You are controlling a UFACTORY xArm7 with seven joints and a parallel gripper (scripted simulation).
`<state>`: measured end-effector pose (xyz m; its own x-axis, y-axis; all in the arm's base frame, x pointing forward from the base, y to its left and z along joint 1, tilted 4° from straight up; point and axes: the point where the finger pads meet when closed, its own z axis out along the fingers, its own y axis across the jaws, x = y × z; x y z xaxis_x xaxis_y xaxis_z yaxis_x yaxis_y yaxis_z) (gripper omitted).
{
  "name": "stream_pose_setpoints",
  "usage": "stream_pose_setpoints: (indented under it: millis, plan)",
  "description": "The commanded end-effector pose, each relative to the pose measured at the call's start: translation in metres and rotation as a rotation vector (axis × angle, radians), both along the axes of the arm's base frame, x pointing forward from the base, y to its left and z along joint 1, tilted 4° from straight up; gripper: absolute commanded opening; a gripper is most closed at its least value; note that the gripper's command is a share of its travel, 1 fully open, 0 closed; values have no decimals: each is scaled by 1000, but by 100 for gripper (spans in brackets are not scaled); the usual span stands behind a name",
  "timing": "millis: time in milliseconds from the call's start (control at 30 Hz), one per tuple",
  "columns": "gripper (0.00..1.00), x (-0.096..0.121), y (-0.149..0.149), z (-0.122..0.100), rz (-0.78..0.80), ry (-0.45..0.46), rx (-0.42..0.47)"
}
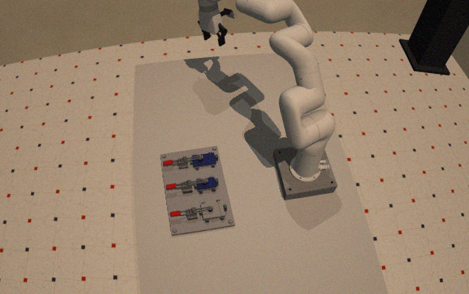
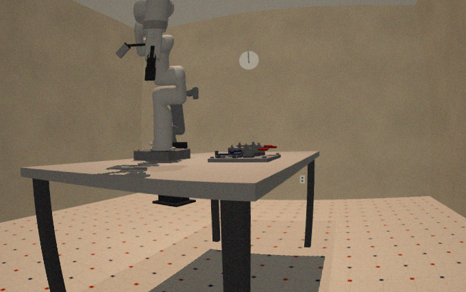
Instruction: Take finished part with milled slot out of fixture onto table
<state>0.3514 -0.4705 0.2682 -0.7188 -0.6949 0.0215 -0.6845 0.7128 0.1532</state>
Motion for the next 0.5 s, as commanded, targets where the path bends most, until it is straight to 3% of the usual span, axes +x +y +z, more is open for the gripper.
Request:
stream_pose_setpoints:
  millis: [0,33,267,467]
  plan:
    - [100,1,0,3,3,-4,-4]
    - [100,34,20,5,150,-21,-7]
    - [100,65,41,7,297,-38,-10]
    - [100,65,41,7,297,-38,-10]
